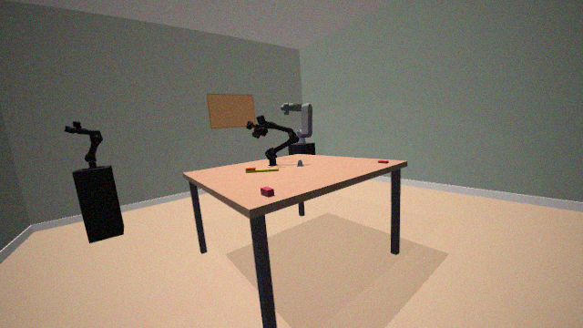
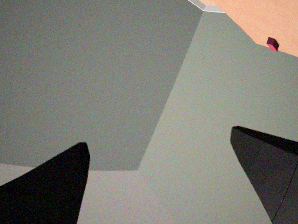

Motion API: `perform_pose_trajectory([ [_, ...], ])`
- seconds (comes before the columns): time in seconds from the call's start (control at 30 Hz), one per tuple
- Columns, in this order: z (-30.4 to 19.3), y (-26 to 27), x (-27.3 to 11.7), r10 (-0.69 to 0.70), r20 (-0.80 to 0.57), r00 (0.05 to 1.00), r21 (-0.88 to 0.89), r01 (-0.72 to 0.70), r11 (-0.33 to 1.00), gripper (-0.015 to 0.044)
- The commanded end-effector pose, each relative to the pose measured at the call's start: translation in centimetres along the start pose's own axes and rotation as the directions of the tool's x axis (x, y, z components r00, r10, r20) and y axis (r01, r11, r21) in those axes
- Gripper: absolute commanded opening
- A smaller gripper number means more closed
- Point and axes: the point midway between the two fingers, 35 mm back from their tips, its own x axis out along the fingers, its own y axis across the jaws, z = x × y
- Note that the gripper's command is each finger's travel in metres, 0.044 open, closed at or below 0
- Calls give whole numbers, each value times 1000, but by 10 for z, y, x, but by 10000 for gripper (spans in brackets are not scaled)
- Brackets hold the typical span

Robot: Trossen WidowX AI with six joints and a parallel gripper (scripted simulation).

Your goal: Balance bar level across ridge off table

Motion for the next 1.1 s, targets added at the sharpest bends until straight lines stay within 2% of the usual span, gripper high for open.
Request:
perform_pose_trajectory([
  [0.0, 0, 0, 0, -1, 0, 1000, -3, 1, 1000, 374],
  [0.07, 1, 1, 1, -6, 3, 1000, -31, 6, 999, 321],
  [0.1, 1, 2, 2, -10, 6, 1000, -52, 10, 999, 315],
  [0.6, 12, 8, 19, -88, 57, 994, -365, 103, 925, 315],
  [1.07, 25, 6, 39, -188, 126, 974, -635, 225, 739, 315],
])
